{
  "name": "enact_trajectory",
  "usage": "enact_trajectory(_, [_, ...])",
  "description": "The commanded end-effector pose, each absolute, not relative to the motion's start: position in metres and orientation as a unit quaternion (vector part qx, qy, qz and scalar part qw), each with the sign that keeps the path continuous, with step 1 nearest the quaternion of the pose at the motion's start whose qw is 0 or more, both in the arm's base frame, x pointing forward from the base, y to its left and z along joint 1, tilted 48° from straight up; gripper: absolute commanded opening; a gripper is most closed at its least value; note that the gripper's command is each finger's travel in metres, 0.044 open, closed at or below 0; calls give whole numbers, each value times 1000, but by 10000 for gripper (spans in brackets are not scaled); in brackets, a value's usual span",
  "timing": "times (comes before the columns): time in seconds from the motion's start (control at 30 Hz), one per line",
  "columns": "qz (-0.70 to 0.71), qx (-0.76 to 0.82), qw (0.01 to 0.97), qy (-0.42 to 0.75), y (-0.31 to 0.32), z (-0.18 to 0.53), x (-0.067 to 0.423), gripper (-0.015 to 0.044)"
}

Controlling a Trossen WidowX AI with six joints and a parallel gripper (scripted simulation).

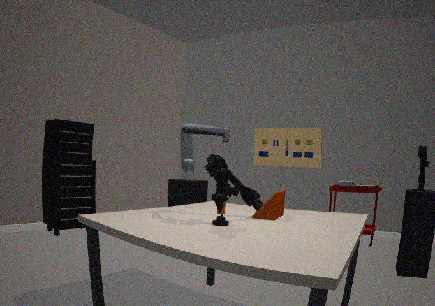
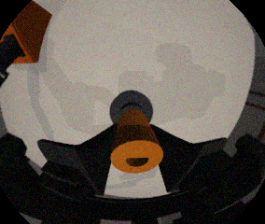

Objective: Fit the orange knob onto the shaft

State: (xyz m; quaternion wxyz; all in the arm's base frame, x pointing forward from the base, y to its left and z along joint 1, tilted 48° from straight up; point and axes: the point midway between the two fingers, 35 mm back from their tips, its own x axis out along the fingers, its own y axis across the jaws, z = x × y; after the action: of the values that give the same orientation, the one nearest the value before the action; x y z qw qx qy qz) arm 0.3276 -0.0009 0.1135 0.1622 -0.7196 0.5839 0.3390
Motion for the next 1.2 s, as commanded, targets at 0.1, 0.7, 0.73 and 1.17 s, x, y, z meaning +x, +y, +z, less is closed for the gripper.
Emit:
enact_trajectory(0.1, [338,-721,161,584,2,117,328,0])
enact_trajectory(0.7, [397,-734,85,545,-1,114,328,0])
enact_trajectory(0.73, [397,-734,85,545,-2,114,328,0])
enact_trajectory(1.17, [397,-733,85,545,1,116,328,0])
